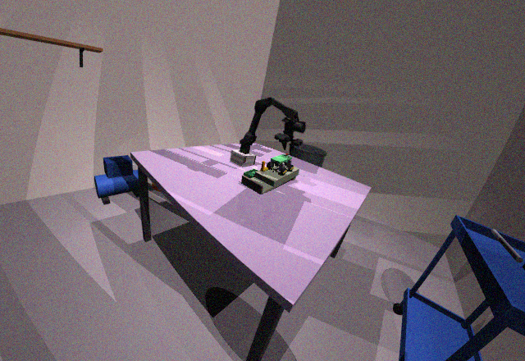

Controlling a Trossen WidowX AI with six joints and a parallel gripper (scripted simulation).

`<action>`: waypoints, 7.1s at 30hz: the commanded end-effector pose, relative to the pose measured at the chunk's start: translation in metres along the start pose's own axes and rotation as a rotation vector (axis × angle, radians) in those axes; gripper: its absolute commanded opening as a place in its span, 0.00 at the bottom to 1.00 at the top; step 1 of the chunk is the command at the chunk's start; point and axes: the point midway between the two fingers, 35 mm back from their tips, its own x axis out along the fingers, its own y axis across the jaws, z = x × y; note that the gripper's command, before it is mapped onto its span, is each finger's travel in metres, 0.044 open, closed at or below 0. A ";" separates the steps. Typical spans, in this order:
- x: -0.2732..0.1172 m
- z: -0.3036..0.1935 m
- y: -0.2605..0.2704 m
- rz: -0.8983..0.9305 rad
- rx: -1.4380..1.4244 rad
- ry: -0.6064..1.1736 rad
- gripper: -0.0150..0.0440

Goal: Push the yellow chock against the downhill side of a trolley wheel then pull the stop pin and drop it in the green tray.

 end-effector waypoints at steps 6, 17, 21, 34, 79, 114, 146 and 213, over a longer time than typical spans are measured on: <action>0.014 0.000 -0.001 -0.005 0.005 0.005 0.58; 0.025 -0.001 -0.001 -0.005 0.005 0.005 0.58; 0.031 -0.001 -0.001 -0.005 0.005 0.005 0.58; 0.050 -0.001 0.000 -0.005 0.005 0.006 0.58; 0.047 -0.003 -0.003 -0.005 0.005 0.006 0.25; 0.023 -0.006 -0.002 -0.005 0.005 0.006 0.25; 0.021 -0.039 -0.009 -0.006 0.006 0.009 0.25; 0.004 0.111 -0.084 -0.013 0.008 -0.007 0.25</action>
